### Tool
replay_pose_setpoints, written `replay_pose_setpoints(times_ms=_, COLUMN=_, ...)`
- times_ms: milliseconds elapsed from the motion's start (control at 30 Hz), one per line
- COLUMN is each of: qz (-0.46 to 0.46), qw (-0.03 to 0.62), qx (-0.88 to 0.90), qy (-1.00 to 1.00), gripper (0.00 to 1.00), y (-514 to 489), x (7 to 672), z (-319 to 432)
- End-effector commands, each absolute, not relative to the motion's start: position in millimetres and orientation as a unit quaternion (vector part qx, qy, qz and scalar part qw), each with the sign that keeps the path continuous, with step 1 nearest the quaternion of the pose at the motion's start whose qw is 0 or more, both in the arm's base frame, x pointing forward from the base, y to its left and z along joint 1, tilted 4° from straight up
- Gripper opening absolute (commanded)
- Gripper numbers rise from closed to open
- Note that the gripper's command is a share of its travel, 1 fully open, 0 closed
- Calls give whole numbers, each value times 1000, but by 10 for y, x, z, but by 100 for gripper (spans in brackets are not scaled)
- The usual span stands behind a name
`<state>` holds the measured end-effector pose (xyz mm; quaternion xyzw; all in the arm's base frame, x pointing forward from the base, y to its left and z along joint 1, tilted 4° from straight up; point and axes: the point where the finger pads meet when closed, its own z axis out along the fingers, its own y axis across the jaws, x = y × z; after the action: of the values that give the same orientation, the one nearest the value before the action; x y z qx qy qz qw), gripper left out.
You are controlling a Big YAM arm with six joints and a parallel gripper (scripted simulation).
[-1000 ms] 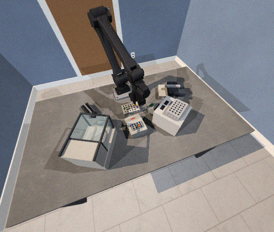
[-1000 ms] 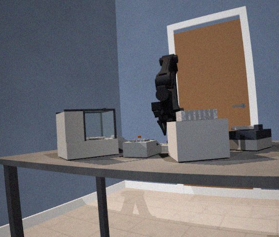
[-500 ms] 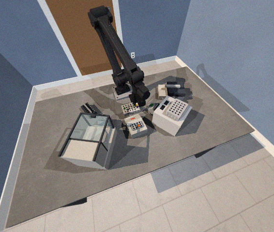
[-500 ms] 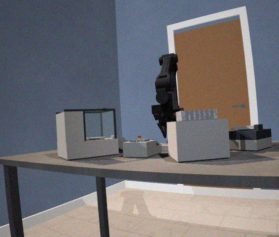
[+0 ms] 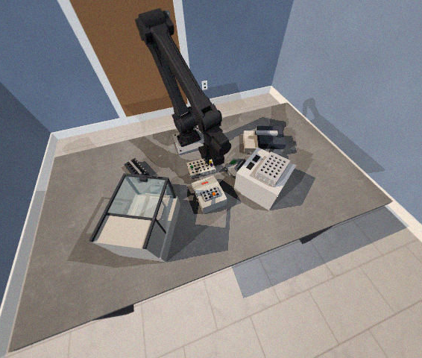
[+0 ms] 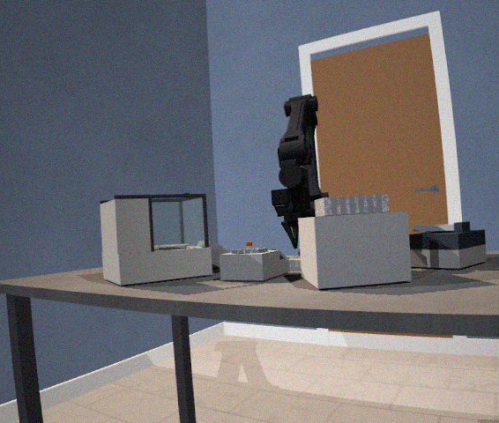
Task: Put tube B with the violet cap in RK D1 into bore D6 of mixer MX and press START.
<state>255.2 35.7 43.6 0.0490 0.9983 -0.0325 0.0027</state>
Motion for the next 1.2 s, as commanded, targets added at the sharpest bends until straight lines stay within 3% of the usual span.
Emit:
replay_pose_setpoints(times_ms=0, qz=-35, qw=2, qx=49, qy=998, gripper=36, y=326, x=2577, z=378)
replay_pose_setpoints(times_ms=1167, qz=-35, qw=0, qx=49, qy=998, gripper=36, y=319, x=2571, z=257)
